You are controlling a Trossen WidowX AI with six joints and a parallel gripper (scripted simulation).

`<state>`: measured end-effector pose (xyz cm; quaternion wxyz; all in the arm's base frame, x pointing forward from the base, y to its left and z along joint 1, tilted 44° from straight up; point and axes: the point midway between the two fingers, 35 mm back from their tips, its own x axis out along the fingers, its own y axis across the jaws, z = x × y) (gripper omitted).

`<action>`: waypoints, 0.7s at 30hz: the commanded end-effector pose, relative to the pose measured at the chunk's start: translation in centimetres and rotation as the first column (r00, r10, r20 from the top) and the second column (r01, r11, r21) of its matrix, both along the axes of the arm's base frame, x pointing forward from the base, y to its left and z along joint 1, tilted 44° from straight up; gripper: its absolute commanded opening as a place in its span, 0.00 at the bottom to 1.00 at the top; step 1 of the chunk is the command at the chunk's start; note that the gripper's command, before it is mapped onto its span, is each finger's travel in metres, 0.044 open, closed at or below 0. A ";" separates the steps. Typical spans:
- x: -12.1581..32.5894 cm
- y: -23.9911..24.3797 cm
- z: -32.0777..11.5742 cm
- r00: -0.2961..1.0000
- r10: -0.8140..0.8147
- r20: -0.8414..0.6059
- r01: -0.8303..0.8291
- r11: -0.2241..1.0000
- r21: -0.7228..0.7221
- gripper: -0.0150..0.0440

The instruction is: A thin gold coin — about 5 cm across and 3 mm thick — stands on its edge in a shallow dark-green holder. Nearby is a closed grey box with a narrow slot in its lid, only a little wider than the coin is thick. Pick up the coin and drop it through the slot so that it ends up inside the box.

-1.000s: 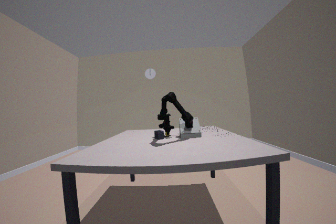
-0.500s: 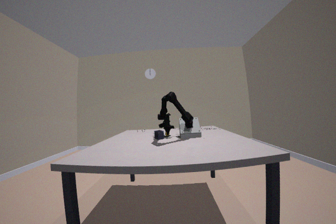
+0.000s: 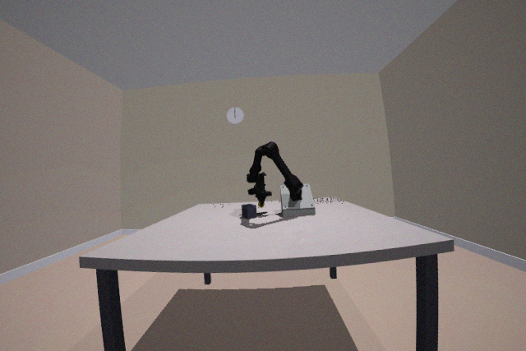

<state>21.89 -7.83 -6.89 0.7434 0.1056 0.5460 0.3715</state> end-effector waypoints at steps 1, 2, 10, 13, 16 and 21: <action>-0.1 -0.7 0.6 1.000 0.005 0.003 -0.005 1.000 -0.005 0.25; -0.1 -0.9 0.8 1.000 0.005 0.002 -0.005 1.000 -0.005 0.25; -0.5 -2.2 2.3 1.000 0.006 0.002 -0.006 1.000 -0.005 0.25; -0.6 -2.6 2.9 1.000 0.006 0.002 -0.006 1.000 -0.004 0.25; -0.8 -3.1 3.5 1.000 0.006 0.002 -0.006 1.000 -0.003 0.25; -1.1 -3.6 4.2 1.000 0.007 0.002 -0.007 1.000 -0.002 0.25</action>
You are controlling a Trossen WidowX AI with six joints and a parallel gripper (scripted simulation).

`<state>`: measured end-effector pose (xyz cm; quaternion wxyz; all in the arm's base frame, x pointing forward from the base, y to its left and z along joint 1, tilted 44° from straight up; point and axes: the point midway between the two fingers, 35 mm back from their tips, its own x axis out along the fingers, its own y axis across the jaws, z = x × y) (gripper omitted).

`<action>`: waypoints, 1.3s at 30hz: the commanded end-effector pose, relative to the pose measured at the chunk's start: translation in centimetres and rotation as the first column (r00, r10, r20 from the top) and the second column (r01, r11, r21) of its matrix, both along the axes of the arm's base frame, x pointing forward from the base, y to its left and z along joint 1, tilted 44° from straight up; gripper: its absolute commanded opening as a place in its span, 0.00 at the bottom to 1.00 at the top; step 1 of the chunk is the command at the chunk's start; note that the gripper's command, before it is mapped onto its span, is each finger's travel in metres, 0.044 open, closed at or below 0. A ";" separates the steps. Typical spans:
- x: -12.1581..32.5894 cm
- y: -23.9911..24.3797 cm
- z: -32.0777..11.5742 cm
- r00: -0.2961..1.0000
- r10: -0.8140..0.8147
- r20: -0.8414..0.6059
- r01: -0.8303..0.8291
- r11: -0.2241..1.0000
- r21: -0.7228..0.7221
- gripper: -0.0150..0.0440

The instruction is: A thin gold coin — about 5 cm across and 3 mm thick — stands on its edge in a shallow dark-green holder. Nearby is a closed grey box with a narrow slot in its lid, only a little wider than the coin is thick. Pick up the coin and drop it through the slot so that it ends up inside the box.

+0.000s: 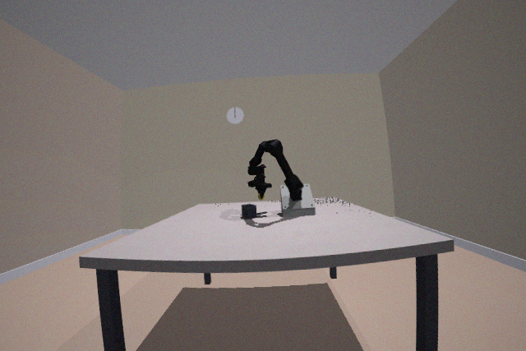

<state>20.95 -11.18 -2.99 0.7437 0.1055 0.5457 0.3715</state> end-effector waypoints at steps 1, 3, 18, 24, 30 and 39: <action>-0.1 -0.3 0.3 1.000 0.011 0.005 -0.011 1.000 -0.003 0.25; -0.1 -0.3 0.3 0.998 0.044 0.034 -0.044 0.999 -0.009 0.25; -0.2 -0.5 0.1 0.847 0.409 0.340 -0.382 0.912 -0.146 0.25; -0.2 -0.6 0.1 0.723 0.537 0.434 -0.489 0.842 -0.227 0.25; -0.2 -0.6 0.0 0.570 0.646 0.507 -0.571 0.756 -0.320 0.25; -0.3 -0.7 -0.1 0.301 0.765 0.570 -0.644 0.603 -0.470 0.25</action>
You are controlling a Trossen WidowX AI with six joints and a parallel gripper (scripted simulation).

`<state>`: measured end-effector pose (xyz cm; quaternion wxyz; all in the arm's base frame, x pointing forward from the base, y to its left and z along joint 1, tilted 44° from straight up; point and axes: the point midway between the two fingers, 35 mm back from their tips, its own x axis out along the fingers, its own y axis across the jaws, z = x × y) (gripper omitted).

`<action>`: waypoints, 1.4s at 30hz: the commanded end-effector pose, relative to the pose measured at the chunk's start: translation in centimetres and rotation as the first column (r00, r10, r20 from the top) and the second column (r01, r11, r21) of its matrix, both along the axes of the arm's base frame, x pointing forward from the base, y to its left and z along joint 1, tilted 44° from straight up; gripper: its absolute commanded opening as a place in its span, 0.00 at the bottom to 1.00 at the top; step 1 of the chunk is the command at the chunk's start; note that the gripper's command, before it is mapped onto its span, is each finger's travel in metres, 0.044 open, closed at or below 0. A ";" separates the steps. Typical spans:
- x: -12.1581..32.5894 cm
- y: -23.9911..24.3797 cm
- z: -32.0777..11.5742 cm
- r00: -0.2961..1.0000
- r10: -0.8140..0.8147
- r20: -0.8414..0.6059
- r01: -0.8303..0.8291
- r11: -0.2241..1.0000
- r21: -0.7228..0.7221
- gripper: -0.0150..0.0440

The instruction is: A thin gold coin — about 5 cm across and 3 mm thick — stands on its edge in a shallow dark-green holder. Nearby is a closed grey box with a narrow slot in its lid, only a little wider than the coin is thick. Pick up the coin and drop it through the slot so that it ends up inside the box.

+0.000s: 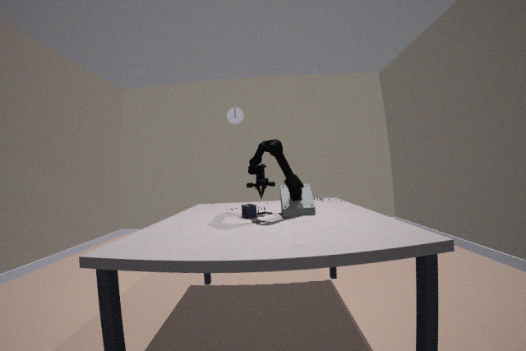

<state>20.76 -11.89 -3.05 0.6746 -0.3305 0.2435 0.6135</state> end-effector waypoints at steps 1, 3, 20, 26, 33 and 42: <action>-0.1 -0.1 -0.1 0.993 0.091 0.076 -0.090 0.996 -0.019 0.25; -0.1 -0.1 -0.1 0.983 0.141 0.119 -0.138 0.990 -0.033 0.25; 0.9 0.2 0.5 0.933 0.276 0.231 -0.263 0.961 -0.084 0.25; 2.0 0.7 1.2 0.933 0.276 0.230 -0.262 0.961 -0.087 0.25; 3.2 1.3 2.1 0.934 0.275 0.230 -0.261 0.961 -0.089 0.25; 4.8 2.3 3.3 0.934 0.275 0.230 -0.261 0.961 -0.090 0.25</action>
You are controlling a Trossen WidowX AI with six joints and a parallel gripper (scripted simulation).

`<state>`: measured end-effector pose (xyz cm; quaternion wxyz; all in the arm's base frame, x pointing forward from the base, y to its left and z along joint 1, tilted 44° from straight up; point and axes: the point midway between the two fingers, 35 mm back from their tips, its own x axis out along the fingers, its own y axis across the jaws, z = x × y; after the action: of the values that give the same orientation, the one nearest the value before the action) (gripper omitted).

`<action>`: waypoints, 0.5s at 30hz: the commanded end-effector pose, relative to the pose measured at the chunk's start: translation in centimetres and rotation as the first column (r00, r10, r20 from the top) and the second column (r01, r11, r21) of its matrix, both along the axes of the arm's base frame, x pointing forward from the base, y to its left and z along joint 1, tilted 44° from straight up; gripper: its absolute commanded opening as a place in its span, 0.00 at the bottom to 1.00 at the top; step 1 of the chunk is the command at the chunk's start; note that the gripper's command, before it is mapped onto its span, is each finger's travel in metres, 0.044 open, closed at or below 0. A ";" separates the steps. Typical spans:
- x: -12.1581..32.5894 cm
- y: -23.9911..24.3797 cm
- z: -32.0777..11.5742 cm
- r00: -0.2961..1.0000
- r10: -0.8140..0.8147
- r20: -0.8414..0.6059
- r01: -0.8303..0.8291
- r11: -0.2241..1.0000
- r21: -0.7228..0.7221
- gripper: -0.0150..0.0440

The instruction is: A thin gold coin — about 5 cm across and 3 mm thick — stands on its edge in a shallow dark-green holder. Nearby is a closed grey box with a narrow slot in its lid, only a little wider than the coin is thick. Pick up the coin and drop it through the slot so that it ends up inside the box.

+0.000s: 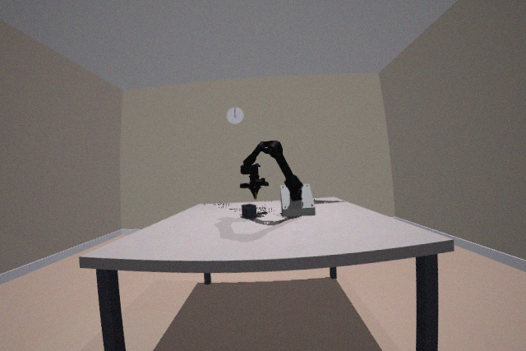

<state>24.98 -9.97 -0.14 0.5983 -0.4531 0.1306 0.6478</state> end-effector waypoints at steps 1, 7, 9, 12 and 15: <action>0.7 0.5 0.5 1.000 -0.002 -0.001 0.002 1.000 0.003 0.25; 1.6 1.2 1.3 1.000 -0.002 -0.002 0.002 1.000 0.004 0.25; 1.8 1.5 1.6 1.000 -0.002 -0.002 0.002 1.000 0.004 0.25; 2.3 1.9 2.0 1.000 -0.001 -0.002 0.001 1.000 0.006 0.25; 2.7 2.3 2.4 1.000 -0.001 0.000 0.001 1.000 0.008 0.25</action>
<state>27.21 -8.12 1.84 0.5991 -0.4522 0.1298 0.6478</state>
